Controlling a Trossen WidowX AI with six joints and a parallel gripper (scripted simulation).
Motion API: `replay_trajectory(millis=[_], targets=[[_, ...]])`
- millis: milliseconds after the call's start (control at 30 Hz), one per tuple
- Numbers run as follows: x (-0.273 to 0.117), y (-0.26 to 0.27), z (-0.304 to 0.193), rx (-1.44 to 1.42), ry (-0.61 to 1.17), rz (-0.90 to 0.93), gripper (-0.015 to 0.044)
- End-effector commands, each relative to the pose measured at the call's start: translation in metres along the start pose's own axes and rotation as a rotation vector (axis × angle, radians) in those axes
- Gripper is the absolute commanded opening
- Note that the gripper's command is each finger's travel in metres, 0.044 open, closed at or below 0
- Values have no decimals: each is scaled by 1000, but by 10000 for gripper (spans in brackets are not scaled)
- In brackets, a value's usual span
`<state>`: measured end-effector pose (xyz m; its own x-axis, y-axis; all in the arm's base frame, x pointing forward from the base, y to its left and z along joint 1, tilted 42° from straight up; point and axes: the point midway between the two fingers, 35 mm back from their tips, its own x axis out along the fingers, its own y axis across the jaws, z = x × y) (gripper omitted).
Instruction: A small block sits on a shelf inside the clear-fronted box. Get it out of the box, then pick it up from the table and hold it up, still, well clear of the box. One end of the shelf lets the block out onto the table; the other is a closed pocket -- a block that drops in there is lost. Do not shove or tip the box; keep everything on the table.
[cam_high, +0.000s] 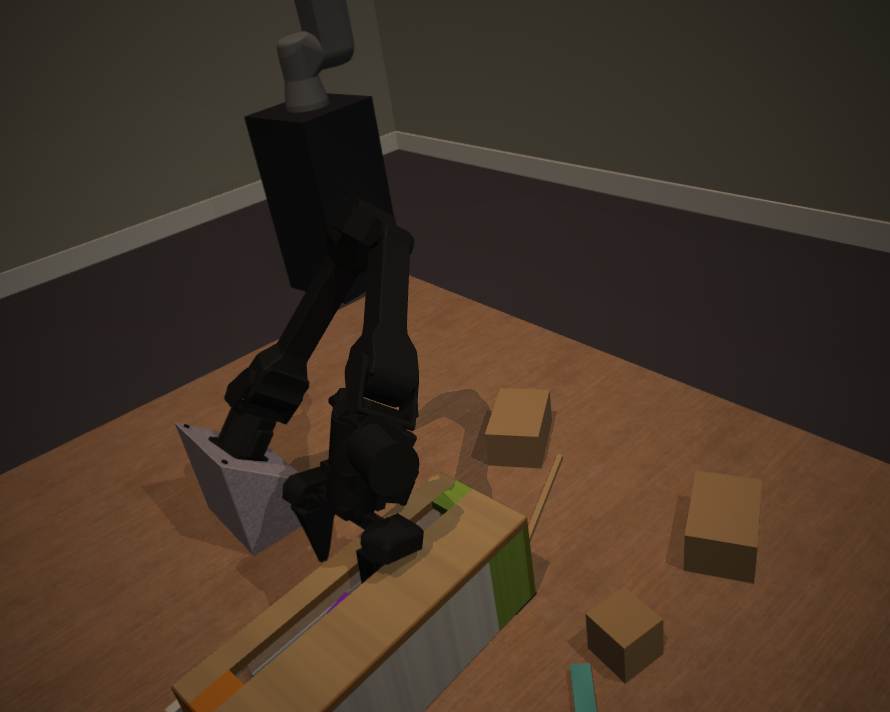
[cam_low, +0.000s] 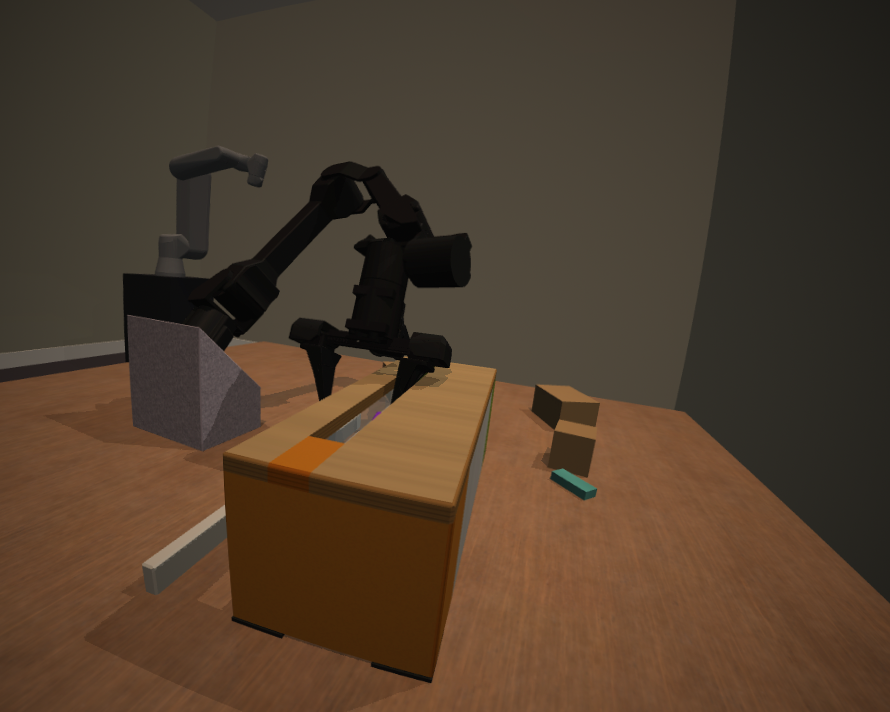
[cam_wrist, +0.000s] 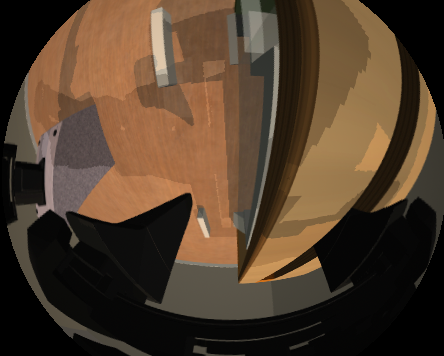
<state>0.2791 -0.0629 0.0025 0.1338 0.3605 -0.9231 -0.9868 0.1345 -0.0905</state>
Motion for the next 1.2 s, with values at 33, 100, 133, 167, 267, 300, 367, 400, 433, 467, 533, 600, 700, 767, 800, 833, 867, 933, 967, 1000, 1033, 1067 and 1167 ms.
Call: replay_trajectory(millis=[33,100,133,167,267,300,367,400,433,467,533,600,700,767,800,833,867,933,967,1000,1033,1067,1167], targets=[[-1,0,0,-1,0,-1,400],[0,0,-2,-1,0,-1,400],[1,0,-5,-1,0,0,400],[2,0,-7,0,0,0,400],[5,0,-14,0,1,1,400],[6,0,-16,0,1,1,400],[7,0,-20,0,1,1,400],[8,0,-22,0,1,1,400],[9,0,-24,0,1,1,400],[9,0,-26,0,1,1,400],[11,0,-29,0,1,0,400],[12,0,-33,0,2,0,400],[14,0,-38,0,2,0,400],[15,0,-42,0,2,0,400],[16,0,-44,0,2,0,400],[16,0,-46,0,2,0,400],[17,0,-47,0,2,0,400],[17,0,-48,0,2,0,400],[17,-1,-46,0,2,0,400],[16,-1,-44,0,2,0,400],[15,-2,-41,0,2,0,400],[14,-3,-38,0,2,0,400],[13,-3,-35,0,2,0,400]])
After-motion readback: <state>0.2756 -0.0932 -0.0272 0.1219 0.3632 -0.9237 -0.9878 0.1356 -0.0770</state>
